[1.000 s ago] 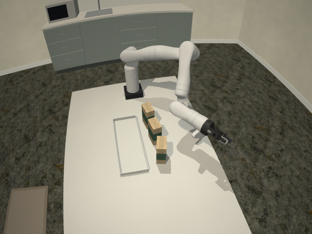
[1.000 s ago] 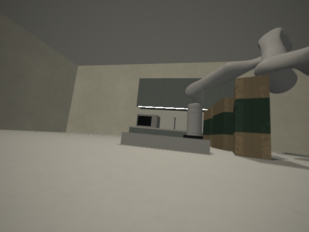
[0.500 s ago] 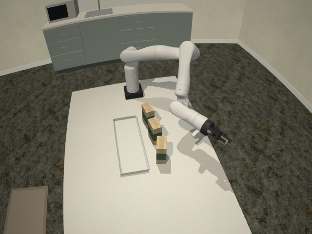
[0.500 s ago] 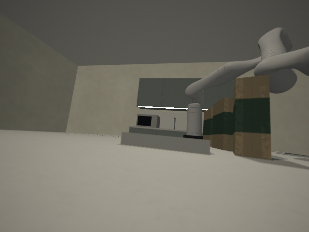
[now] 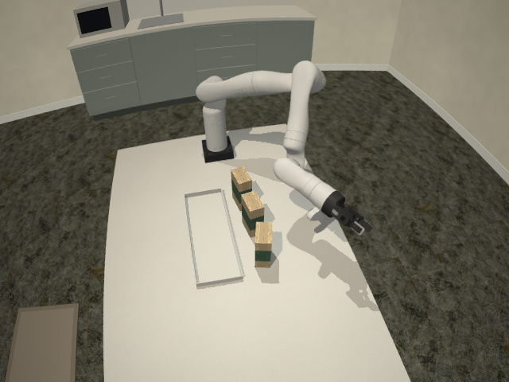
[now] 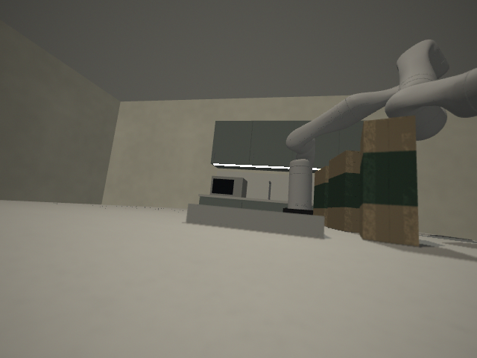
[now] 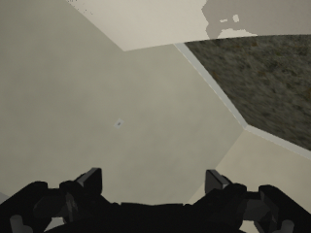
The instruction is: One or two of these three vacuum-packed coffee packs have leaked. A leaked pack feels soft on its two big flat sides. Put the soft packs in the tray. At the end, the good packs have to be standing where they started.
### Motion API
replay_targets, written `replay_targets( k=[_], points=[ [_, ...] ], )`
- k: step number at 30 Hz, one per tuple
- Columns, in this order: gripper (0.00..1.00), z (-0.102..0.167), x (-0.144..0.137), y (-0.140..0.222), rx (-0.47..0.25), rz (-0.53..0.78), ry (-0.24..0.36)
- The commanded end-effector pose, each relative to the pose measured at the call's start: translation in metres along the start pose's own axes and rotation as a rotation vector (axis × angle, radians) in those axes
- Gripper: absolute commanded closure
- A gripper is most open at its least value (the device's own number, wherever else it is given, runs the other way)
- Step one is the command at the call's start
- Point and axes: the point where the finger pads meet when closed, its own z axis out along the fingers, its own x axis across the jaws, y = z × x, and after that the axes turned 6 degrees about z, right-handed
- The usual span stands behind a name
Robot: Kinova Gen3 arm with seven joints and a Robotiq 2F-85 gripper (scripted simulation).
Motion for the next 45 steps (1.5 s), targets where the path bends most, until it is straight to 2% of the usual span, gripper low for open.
replay_targets(
  k=[1,4,10,12,27,29,40,45],
  points=[
    [0.00,-0.009,-0.002,0.007,0.018,0.015,-0.002],
    [0.00,-0.023,-0.003,0.005,0.063,0.037,0.001],
    [0.00,-0.062,-0.005,-0.001,0.195,0.102,0.010],
    [0.00,-0.062,-0.005,-0.001,0.195,0.102,0.010],
    [0.00,-0.167,-0.012,-0.018,0.552,0.274,0.035],
    [0.00,-0.167,-0.012,-0.018,0.552,0.274,0.035],
    [0.00,-0.241,-0.016,-0.030,0.803,0.396,0.052],
    [0.00,-0.241,-0.016,-0.030,0.803,0.396,0.052]
  ],
)
